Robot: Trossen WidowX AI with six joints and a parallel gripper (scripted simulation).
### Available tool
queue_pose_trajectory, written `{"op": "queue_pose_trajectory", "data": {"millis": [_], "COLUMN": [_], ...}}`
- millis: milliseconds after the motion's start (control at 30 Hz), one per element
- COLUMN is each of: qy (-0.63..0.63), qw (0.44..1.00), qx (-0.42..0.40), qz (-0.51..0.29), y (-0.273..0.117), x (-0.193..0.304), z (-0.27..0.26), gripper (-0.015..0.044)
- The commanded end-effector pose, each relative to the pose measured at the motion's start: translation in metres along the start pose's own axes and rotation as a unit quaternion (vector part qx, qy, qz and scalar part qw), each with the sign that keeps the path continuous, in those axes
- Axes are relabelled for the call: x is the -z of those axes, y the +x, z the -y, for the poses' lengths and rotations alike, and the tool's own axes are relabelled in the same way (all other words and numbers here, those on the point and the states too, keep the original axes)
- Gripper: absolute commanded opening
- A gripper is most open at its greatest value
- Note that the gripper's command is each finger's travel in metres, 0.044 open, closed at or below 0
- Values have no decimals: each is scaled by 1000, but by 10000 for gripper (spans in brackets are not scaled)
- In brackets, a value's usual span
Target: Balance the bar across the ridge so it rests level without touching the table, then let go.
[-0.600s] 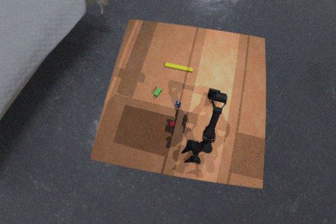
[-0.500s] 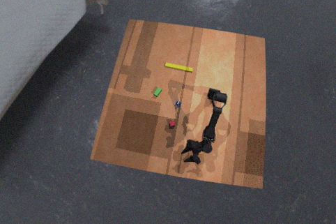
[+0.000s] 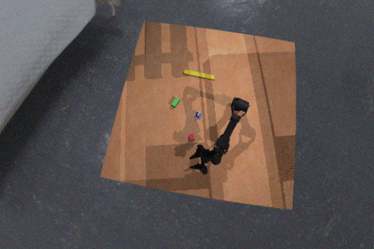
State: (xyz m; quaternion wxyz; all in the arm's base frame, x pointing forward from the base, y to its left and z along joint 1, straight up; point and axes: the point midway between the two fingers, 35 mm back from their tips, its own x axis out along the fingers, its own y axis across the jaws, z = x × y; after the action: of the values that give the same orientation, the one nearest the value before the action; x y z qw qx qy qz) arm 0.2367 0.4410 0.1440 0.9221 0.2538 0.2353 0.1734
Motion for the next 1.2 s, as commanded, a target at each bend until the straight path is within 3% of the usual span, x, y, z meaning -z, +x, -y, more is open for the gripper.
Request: {"op": "queue_pose_trajectory", "data": {"millis": [0,200,700,1167], "qy": [-11,17,-62,-76], "qw": [1000,998,987,973], "qx": [22,54,149,216], "qz": [2,10,-14,-32], "y": [12,24,55,60], "x": [-16,-40,-93,-139], "z": [15,45,120,184], "gripper": [315,315,315,315]}}
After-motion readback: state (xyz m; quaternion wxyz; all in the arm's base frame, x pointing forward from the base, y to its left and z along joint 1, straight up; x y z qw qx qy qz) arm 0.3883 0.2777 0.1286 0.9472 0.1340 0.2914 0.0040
